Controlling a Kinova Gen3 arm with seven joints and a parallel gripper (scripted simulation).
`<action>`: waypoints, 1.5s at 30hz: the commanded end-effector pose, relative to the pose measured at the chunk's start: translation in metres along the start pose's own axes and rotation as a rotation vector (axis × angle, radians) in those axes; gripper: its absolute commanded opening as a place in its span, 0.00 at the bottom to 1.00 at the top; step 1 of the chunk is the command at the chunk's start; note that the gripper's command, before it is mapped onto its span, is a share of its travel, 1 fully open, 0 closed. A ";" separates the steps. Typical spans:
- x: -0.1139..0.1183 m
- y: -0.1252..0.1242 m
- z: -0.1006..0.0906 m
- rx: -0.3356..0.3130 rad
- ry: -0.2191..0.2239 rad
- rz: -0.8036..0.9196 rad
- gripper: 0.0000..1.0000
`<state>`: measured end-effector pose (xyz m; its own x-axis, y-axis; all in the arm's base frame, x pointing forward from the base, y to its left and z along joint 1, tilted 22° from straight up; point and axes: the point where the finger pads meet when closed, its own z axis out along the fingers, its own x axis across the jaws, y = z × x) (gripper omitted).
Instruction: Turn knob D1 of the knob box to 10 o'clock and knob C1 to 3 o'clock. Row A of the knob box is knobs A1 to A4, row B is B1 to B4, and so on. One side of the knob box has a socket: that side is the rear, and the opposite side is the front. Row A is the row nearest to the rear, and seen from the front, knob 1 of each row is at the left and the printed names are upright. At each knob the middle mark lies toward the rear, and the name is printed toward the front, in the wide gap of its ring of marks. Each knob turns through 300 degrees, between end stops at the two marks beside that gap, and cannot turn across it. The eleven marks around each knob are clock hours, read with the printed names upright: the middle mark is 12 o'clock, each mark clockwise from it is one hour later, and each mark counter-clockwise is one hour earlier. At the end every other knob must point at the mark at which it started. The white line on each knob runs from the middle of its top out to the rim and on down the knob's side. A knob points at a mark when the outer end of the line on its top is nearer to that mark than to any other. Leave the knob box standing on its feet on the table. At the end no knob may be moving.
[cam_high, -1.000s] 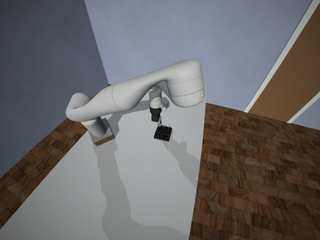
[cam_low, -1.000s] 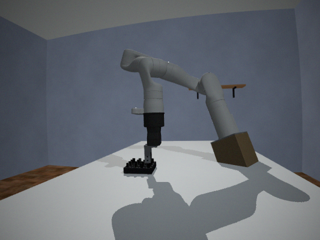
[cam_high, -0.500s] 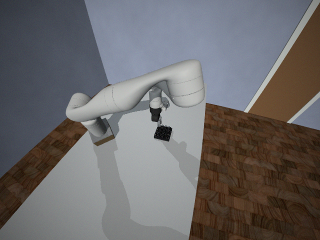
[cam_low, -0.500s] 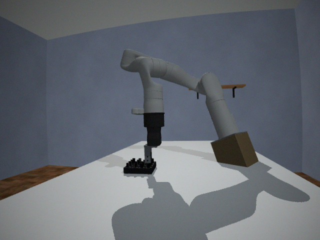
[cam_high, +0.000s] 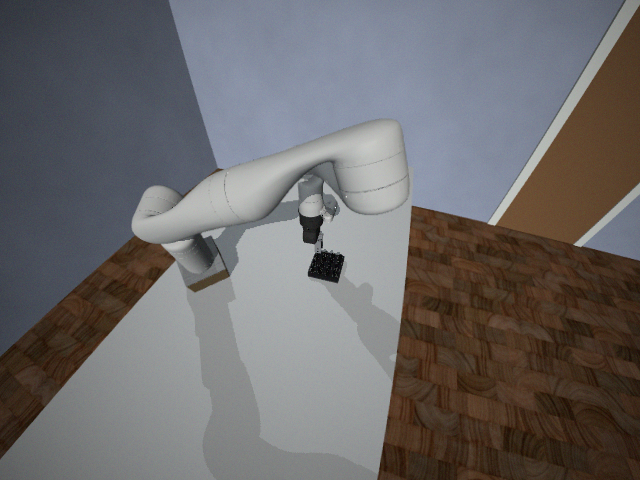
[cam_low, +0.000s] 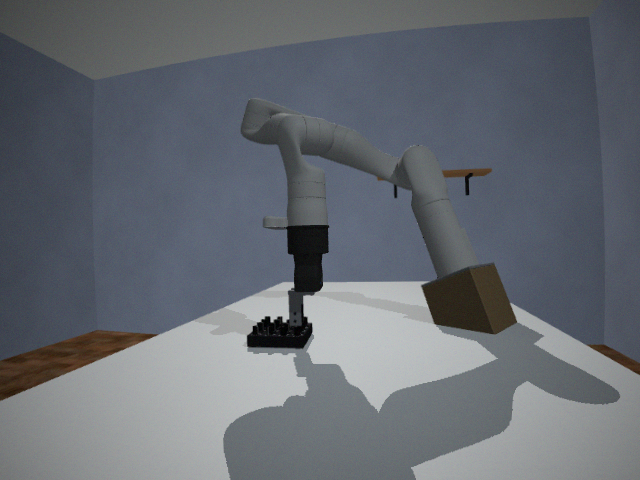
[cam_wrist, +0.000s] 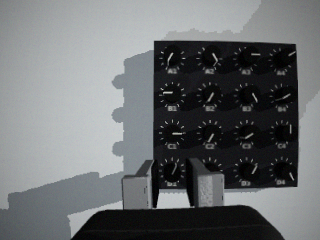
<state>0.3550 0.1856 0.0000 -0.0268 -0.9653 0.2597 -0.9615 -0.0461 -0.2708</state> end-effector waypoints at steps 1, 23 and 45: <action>0.000 0.000 -0.001 0.001 -0.001 0.000 0.46; 0.000 0.000 0.006 0.001 -0.001 0.000 0.46; 0.000 0.000 0.013 0.001 -0.001 0.000 0.46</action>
<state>0.3589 0.1820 -0.0129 -0.0269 -0.9653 0.2597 -0.9615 -0.0461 -0.2709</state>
